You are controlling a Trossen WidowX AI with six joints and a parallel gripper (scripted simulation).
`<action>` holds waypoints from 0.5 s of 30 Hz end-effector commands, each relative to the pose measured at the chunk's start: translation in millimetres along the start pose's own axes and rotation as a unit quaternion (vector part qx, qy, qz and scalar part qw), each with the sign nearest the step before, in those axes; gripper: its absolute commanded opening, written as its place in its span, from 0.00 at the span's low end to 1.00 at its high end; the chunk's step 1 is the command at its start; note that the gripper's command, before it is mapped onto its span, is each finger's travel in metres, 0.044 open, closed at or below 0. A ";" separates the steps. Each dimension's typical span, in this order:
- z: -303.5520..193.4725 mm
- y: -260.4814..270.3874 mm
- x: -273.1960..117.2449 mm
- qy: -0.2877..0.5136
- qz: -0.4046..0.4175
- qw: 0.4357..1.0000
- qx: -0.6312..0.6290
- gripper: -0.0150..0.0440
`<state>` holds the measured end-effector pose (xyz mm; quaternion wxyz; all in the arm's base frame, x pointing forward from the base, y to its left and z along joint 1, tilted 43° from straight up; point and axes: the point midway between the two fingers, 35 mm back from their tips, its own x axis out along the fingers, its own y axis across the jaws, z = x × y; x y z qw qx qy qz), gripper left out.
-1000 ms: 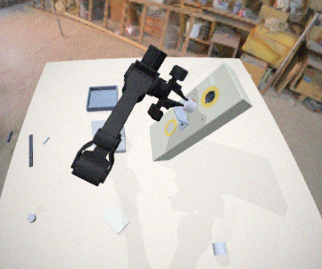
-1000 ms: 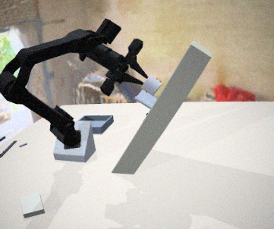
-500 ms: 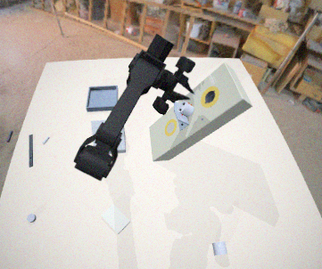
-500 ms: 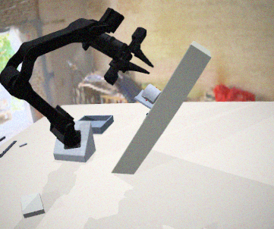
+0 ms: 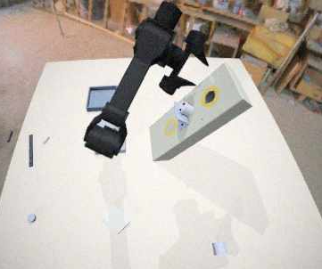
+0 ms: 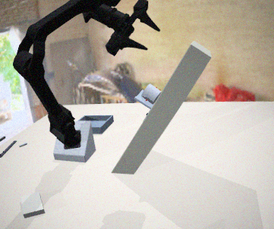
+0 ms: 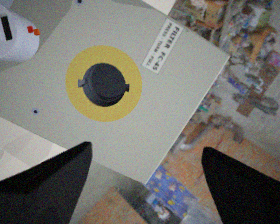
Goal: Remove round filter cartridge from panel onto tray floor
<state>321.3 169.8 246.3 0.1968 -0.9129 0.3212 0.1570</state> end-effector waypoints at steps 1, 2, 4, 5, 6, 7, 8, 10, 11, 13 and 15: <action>-5.4 -12.3 -12.1 0.003 -0.001 1.000 0.002 0.94; -4.9 -11.7 -11.7 0.002 0.000 1.000 0.009 0.90; -1.0 -6.8 -8.5 -0.004 0.009 0.998 0.063 0.81; 2.0 -2.9 -6.1 -0.007 0.017 0.994 0.104 0.77; 4.9 1.1 -3.8 -0.010 0.025 0.989 0.145 0.77; 7.8 5.2 -1.6 -0.013 0.033 0.982 0.186 0.77; 10.6 9.3 0.6 -0.014 0.042 0.973 0.227 0.77; 16.1 17.9 4.8 -0.014 0.060 0.949 0.308 0.77; 18.7 22.2 6.7 -0.013 0.070 0.935 0.347 0.77; 23.9 31.2 10.4 -0.007 0.089 0.901 0.424 0.77; 28.8 40.3 13.8 0.002 0.108 0.861 0.497 0.77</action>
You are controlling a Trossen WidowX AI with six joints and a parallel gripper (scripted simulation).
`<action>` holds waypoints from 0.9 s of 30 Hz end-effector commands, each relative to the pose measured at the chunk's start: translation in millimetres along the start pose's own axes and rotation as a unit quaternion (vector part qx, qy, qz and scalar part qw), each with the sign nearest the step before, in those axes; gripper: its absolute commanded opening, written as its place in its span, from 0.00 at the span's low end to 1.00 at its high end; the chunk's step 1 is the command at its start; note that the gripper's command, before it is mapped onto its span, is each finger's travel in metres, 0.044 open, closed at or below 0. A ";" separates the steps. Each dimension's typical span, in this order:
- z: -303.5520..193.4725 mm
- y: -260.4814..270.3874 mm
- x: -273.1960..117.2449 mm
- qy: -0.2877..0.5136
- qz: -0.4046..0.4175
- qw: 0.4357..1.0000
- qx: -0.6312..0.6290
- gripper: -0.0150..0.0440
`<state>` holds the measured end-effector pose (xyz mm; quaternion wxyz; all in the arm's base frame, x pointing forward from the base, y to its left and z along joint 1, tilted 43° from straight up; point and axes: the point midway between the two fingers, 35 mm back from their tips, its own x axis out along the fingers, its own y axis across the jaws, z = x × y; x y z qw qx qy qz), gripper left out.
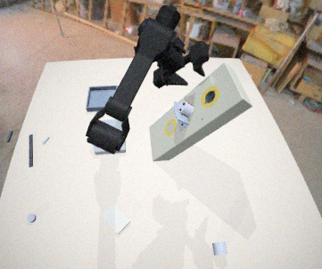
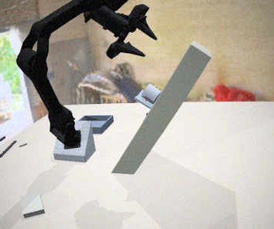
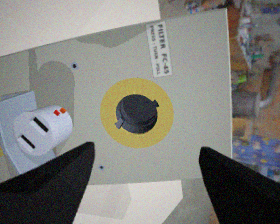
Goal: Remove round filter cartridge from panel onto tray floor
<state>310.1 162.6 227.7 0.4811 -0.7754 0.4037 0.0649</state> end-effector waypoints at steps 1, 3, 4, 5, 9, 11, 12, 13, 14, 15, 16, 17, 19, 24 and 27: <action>-4.1 30.4 15.9 0.026 0.053 0.972 0.228 0.77; -6.4 40.3 20.0 0.041 0.067 0.948 0.310 0.77; -7.6 45.3 22.0 0.050 0.073 0.933 0.349 0.77; -8.9 50.3 23.8 0.059 0.078 0.916 0.388 0.77; -15.0 70.3 30.3 0.103 0.091 0.833 0.537 0.77; -18.1 79.4 32.7 0.126 0.092 0.786 0.598 0.77; -19.0 81.8 33.3 0.132 0.091 0.773 0.614 0.77; -19.3 82.6 33.5 0.134 0.091 0.768 0.620 0.77; -19.3 82.6 33.5 0.134 0.091 0.768 0.620 0.77; -19.3 82.6 33.5 0.134 0.091 0.768 0.620 0.77; -19.3 82.6 33.5 0.134 0.091 0.768 0.620 0.77; -19.3 82.6 33.5 0.134 0.091 0.768 0.620 0.77; -19.3 82.6 33.5 0.134 0.091 0.768 0.620 0.77; -19.3 82.9 34.6 0.134 0.091 0.768 0.620 0.77; -19.4 84.1 38.9 0.134 0.092 0.768 0.620 0.77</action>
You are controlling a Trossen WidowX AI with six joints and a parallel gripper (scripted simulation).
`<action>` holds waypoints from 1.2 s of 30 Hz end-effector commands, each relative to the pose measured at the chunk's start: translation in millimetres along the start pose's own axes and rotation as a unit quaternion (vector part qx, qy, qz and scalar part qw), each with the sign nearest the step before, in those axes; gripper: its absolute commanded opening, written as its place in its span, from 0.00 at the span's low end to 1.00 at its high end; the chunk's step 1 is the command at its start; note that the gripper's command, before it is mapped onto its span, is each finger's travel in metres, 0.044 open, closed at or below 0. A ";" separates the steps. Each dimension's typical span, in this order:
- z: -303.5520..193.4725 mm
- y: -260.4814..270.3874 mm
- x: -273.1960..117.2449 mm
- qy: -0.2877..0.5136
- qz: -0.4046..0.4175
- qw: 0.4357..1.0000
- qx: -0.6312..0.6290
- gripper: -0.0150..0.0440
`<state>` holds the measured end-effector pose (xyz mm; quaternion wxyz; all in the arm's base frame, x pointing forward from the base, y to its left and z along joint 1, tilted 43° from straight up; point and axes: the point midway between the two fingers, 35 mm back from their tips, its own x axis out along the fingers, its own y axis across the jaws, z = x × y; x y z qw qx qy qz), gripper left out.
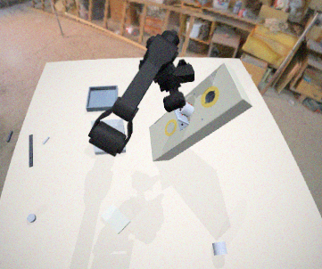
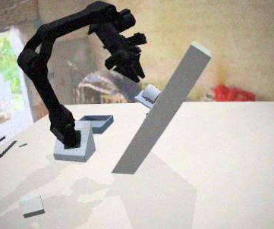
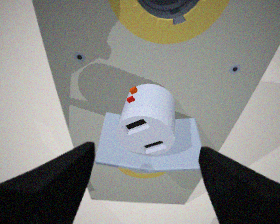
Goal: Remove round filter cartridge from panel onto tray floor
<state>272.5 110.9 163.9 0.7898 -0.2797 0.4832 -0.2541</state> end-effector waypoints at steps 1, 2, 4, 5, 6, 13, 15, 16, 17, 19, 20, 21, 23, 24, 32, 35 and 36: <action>-1.9 -0.2 6.0 0.006 0.001 1.000 0.011 0.77; -1.8 -0.1 7.6 0.006 0.001 1.000 0.011 0.77; -1.7 0.0 10.8 0.006 0.002 1.000 0.011 0.77; -1.7 0.1 12.5 0.006 0.002 1.000 0.011 0.77; -1.6 0.1 14.1 0.006 0.002 1.000 0.011 0.77; -1.6 0.2 25.4 0.006 0.002 1.000 0.011 0.77; -1.6 0.1 28.6 0.006 0.002 1.000 0.011 0.77; -1.6 0.1 30.2 0.006 0.002 1.000 0.011 0.77; -1.7 0.0 31.8 0.006 0.002 1.000 0.011 0.77; -1.7 -0.1 35.1 0.006 0.001 1.000 0.011 0.77; -1.8 -0.2 36.7 0.006 0.001 1.000 0.011 0.77; -1.9 -0.3 38.3 0.006 0.001 1.000 0.011 0.77; -2.0 -0.5 41.5 0.005 0.001 1.000 0.011 0.77; -2.1 -0.6 43.1 0.005 0.001 1.000 0.011 0.77; -2.2 1.2 44.7 0.007 0.003 1.000 0.013 0.73; -2.2 1.2 44.7 0.007 0.003 1.000 0.013 0.69; -2.2 1.2 44.7 0.007 0.003 1.000 0.013 0.68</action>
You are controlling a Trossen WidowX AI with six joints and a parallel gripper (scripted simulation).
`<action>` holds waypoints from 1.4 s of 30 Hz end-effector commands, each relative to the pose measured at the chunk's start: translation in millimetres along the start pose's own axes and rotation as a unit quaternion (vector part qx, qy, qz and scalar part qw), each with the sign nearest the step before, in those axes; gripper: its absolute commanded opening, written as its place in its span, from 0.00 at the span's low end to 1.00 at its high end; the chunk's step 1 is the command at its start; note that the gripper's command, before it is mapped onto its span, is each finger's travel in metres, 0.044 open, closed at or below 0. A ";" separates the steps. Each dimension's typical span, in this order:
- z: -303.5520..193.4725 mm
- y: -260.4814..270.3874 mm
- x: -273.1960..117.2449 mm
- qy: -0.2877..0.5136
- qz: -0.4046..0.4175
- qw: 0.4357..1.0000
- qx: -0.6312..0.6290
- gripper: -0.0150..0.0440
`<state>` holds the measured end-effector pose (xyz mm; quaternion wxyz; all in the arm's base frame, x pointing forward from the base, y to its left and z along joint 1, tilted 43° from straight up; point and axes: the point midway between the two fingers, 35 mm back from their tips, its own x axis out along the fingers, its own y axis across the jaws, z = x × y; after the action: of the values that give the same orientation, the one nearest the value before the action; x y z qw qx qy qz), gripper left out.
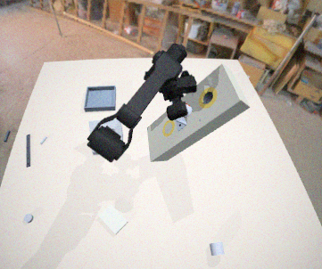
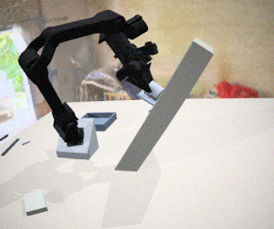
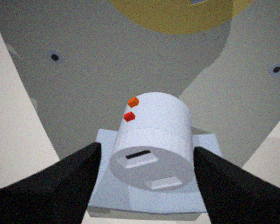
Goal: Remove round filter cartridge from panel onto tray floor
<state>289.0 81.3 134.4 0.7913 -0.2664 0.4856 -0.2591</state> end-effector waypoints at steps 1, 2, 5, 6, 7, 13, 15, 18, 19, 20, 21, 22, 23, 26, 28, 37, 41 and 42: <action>-0.2 -0.1 -0.1 0.001 0.000 1.000 0.000 0.67; -0.2 -0.1 -0.1 0.001 0.000 1.000 0.000 0.66; -0.2 -0.1 -0.1 0.001 0.000 1.000 0.000 0.62; -0.2 -0.1 -0.1 0.001 0.000 1.000 0.000 0.61; -0.2 -0.1 -0.1 0.001 0.000 1.000 0.000 0.60; 1.7 -0.1 -1.0 0.000 -0.001 1.000 0.000 0.37; 7.1 -0.3 -3.5 0.000 -0.001 1.000 0.000 0.28; 16.0 -0.7 -7.5 -0.001 -0.002 1.000 -0.001 0.25; 18.9 -0.8 -8.9 -0.002 -0.003 1.000 -0.001 0.25; 19.1 -0.7 -9.9 -0.002 -0.002 1.000 -0.001 0.25; 19.7 -0.5 -13.1 -0.004 0.000 1.000 -0.002 0.25; 20.5 -0.1 -18.5 -0.007 0.002 1.000 -0.004 0.25; 21.4 0.2 -25.1 -0.011 0.006 1.000 -0.006 0.25; 23.4 0.7 -45.3 -0.022 0.016 1.000 -0.013 0.25; 24.0 0.5 -58.7 -0.030 0.023 0.999 -0.017 0.25; 23.2 0.2 -99.9 -0.052 0.043 0.997 -0.031 0.25; 25.3 16.6 -98.7 -0.047 0.038 0.998 -0.031 0.25; 25.7 21.0 -98.4 -0.046 0.036 0.998 -0.031 0.25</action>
<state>274.9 158.0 202.2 0.8176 -0.2813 0.4609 -0.1998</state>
